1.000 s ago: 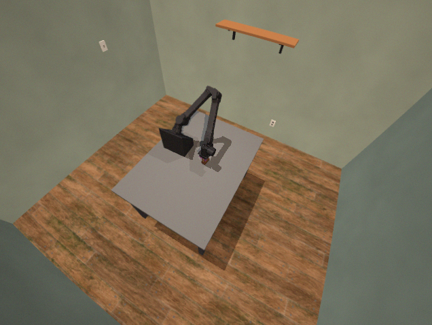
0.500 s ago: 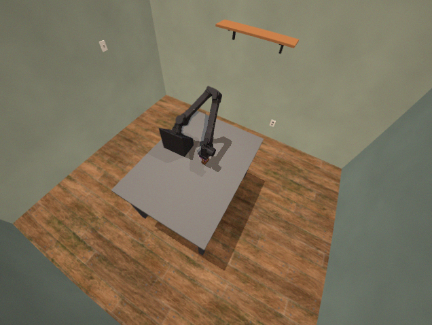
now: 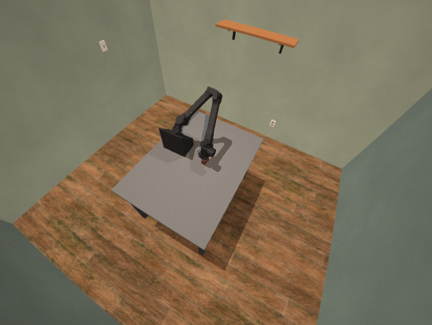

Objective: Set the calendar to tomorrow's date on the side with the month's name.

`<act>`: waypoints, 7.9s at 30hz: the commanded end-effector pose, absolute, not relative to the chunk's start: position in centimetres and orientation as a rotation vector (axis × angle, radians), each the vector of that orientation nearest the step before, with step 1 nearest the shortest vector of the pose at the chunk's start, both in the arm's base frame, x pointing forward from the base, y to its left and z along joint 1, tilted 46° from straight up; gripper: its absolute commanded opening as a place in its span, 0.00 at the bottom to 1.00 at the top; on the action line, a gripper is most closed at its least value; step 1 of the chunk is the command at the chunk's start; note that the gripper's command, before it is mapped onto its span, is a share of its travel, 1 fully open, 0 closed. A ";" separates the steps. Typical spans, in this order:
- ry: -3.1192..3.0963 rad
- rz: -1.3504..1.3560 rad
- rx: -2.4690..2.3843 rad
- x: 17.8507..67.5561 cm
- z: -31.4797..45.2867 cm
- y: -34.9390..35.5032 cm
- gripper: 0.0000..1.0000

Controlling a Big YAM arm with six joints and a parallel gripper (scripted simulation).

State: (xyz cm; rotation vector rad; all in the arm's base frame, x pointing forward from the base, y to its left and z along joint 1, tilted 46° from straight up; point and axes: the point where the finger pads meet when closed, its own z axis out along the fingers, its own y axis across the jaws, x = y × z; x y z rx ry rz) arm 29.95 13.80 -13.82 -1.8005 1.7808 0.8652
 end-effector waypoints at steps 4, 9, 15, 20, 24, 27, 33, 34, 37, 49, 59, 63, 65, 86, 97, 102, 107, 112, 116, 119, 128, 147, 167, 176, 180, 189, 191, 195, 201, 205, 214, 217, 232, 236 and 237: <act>1.758 0.833 -1.800 31.6 -13.6 14.2 0.26; 1.754 0.834 -1.803 31.5 -13.7 14.3 0.26; 1.755 0.835 -1.803 31.5 -13.7 14.3 0.26; 1.755 0.835 -1.803 31.5 -13.7 14.3 0.26; 1.755 0.835 -1.803 31.5 -13.7 14.3 0.26; 1.755 0.835 -1.803 31.5 -13.7 14.3 0.26; 1.755 0.835 -1.804 31.5 -13.7 14.3 0.26; 1.754 0.835 -1.804 31.5 -13.7 14.3 0.26; 1.754 0.836 -1.805 31.4 -13.7 14.4 0.26; 1.755 0.838 -1.805 31.4 -13.8 14.4 0.26; 1.756 0.839 -1.805 31.4 -13.8 14.4 0.26; 1.756 0.839 -1.805 31.4 -13.8 14.4 0.26; 1.756 0.839 -1.805 31.4 -13.8 14.4 0.26; 1.756 0.839 -1.805 31.4 -13.8 14.4 0.26; 1.755 0.838 -1.805 31.4 -13.8 14.4 0.37; 1.755 0.838 -1.805 31.4 -13.8 14.4 0.45; 1.755 0.838 -1.805 31.4 -13.8 14.4 0.45; 1.755 0.838 -1.805 31.4 -13.8 14.4 0.45; 1.755 0.825 -1.796 31.8 -13.1 13.5 0.45; 1.762 0.813 -1.785 32.2 -12.5 12.7 0.45; 1.762 0.803 -1.790 32.8 -9.9 9.9 0.45; 1.755 0.814 -1.805 33.1 -7.1 7.0 1.00; 1.758 0.814 -1.802 33.1 -7.1 7.0 1.00; 1.761 0.790 -1.795 33.7 -5.4 5.2 1.00; 1.761 0.788 -1.796 33.8 -4.8 4.6 1.00; 1.762 0.780 -1.800 34.2 -1.7 1.4 1.00; 1.762 0.779 -1.801 34.3 -1.2 0.9 1.00; 1.770 0.803 -1.795 34.1 -1.3 0.5 1.00; 1.758 0.803 -1.808 34.1 -1.1 0.8 1.00; 1.758 0.800 -1.808 34.2 -1.1 0.8 1.00; 1.760 0.801 -1.806 34.2 -1.1 0.8 1.00; 1.760 0.801 -1.806 34.2 -1.1 0.8 1.00; 1.760 0.801 -1.806 34.2 -1.1 0.8 1.00; 1.760 0.801 -1.806 34.2 -1.1 0.8 1.00; 1.760 0.801 -1.806 34.2 -1.1 0.8 1.00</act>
